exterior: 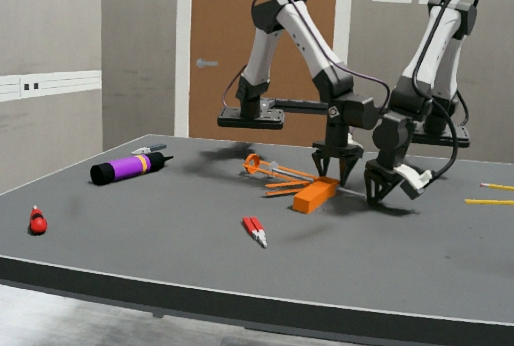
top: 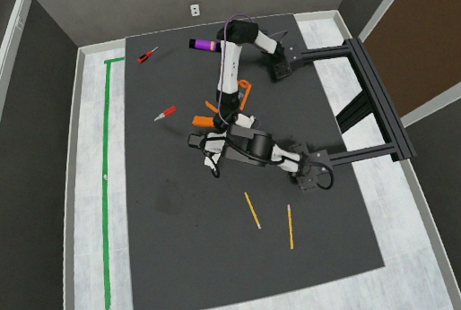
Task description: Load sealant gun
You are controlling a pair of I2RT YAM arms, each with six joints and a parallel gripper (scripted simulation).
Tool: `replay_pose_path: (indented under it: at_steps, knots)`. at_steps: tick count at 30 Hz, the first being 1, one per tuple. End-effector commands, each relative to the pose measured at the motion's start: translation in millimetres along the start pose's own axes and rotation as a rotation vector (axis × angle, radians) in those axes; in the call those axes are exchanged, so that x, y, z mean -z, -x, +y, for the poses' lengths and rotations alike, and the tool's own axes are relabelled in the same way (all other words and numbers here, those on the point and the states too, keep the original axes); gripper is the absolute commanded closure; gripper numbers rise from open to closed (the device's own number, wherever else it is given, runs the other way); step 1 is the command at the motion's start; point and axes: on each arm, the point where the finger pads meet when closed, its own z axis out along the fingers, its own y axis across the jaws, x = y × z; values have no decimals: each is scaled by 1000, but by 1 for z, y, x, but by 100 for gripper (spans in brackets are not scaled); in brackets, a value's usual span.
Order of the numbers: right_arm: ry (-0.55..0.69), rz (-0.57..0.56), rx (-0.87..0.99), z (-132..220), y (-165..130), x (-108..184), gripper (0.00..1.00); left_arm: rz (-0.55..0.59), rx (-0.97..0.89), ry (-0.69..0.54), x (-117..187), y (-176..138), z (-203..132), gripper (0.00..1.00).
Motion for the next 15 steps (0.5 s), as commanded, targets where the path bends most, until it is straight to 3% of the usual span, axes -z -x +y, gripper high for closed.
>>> replay_pose_path:
  at_steps: [1, 8, 11, 15]
  knots:
    - [-34, 2, 6, -6, -1, 6, 99, 4, -4, -60, 12, -1, -15, 100]
    - [-34, 2, 6, -6, -1, 6, 99, 4, -4, -60, 12, -1, -15, 100]
    - [-54, 16, -10, -14, -4, 26, 99, -1, -3, -31, 20, -7, -11, 100]
    - [-56, 17, -10, -15, -5, 28, 99, 14, -4, -29, 23, -10, -10, 100]
